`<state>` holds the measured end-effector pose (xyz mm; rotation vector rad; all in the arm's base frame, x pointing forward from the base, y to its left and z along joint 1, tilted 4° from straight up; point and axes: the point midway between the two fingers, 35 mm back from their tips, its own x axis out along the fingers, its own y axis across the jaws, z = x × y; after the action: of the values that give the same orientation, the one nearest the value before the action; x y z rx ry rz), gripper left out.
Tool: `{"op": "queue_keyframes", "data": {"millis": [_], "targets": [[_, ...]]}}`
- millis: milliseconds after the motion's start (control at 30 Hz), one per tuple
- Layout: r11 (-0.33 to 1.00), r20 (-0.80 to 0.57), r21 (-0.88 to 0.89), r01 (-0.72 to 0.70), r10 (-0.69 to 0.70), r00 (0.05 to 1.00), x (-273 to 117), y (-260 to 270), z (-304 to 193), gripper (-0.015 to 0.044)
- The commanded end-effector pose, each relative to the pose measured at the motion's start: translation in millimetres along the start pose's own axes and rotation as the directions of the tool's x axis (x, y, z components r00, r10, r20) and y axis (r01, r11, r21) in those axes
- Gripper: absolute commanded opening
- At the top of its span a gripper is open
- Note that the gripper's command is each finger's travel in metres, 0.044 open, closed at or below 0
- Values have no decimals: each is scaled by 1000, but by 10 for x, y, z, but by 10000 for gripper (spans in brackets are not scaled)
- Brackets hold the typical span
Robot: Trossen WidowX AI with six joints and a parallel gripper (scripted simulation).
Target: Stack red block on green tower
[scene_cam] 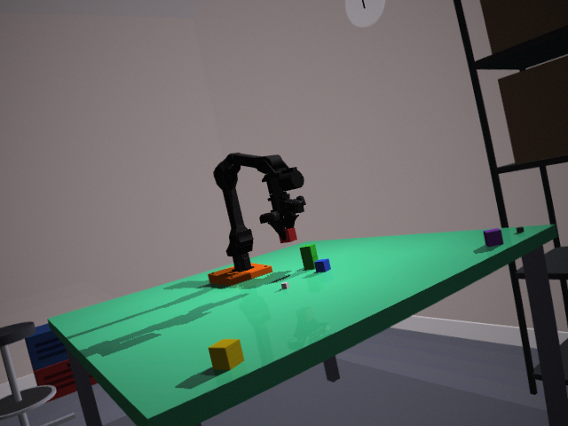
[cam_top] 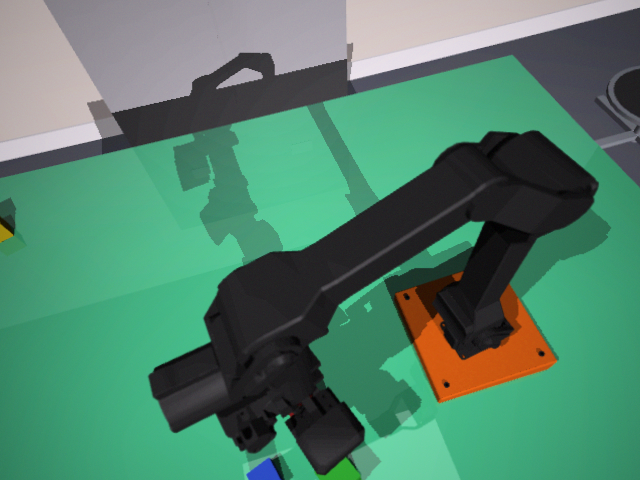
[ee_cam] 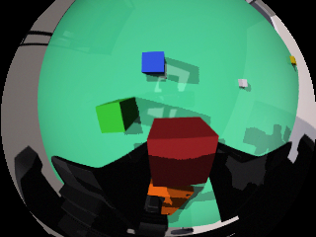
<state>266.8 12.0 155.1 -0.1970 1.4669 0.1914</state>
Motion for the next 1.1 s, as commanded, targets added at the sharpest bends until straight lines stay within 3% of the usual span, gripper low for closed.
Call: {"op": "queue_keyframes", "data": {"millis": [0, 567, 1067], "targets": [[1000, 1, 4, 3, -3, 1000, -9, 137, 52, 0], [1000, 1, 5, 5, -5, 1000, -8, 855, 131, 0], [1000, 1, 5, 5, -5, 1000, 262, 878, 128, 0]]}}
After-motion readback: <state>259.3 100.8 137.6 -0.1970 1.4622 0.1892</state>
